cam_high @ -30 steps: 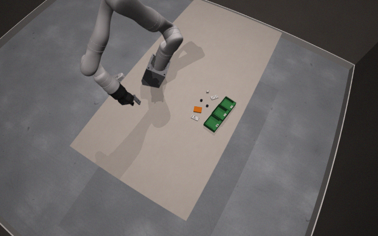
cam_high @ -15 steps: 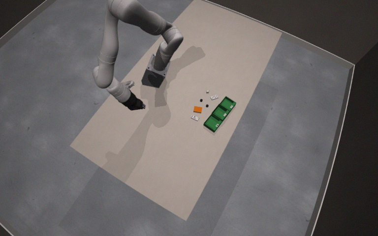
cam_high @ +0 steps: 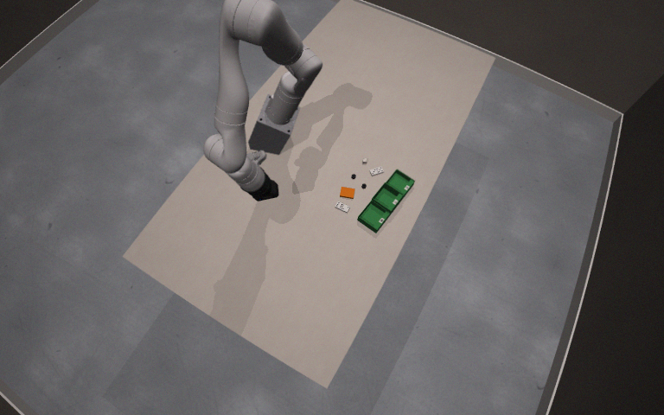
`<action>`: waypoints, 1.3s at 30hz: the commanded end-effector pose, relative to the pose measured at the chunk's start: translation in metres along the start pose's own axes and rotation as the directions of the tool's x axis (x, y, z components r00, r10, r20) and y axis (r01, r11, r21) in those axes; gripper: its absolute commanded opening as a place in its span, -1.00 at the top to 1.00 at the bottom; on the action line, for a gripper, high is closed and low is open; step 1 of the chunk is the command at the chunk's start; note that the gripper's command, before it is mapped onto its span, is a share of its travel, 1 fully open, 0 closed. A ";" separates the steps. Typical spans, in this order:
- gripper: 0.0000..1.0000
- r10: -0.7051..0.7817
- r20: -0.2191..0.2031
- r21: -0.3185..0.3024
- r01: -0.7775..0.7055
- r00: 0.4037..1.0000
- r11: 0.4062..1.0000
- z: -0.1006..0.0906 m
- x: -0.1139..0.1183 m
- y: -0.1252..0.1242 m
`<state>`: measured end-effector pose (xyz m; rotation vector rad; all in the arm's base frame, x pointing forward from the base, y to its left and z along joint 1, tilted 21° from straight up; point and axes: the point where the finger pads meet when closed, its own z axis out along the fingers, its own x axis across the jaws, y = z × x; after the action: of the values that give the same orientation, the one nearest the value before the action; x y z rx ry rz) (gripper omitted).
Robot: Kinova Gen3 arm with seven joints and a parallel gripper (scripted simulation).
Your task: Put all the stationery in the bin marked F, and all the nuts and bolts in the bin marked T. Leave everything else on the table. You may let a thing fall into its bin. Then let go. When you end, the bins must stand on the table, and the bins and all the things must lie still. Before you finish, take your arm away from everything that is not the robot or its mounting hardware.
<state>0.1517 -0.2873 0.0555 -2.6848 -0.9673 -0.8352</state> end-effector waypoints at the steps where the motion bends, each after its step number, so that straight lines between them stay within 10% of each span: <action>1: 0.39 -0.068 0.047 0.039 0.066 0.997 0.997 0.004 0.018 0.005; 39: 0.39 -0.520 0.261 0.182 0.488 0.813 0.854 0.054 0.189 -0.018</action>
<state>0.2770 -0.1653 0.1082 -2.5564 -1.7054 -0.4373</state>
